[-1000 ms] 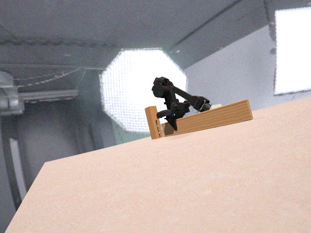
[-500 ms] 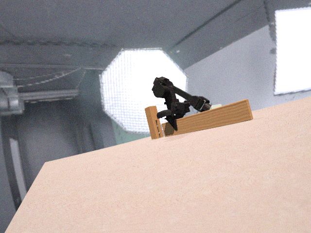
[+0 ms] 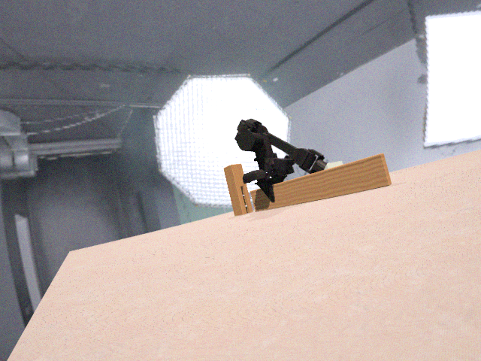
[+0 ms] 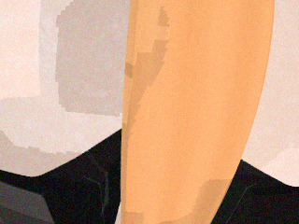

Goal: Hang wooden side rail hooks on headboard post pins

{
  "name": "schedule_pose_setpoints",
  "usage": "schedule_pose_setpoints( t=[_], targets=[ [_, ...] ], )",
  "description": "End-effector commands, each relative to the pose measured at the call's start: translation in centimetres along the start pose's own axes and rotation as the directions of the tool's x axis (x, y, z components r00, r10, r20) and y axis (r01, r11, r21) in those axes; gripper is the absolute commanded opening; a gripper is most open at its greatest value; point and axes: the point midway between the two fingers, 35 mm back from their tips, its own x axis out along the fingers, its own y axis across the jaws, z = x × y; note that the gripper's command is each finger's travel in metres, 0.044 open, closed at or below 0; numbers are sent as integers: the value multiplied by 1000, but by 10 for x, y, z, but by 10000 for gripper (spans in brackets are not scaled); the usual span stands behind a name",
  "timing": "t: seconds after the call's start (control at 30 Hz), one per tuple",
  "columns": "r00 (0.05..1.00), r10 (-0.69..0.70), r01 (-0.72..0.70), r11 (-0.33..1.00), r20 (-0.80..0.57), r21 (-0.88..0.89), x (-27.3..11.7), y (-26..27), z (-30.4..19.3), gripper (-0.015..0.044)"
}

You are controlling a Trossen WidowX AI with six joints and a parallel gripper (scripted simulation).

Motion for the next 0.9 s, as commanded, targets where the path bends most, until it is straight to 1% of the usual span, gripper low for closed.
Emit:
schedule_pose_setpoints(
  t=[0.0, 0.87],
  targets=[
    [1000, -12, 12, 1000, 3, 7, -4, -3, 0, 0],
    [1000, -12, 12, 1000, 3, 7, -9, -3, 0, 0]
  ],
)
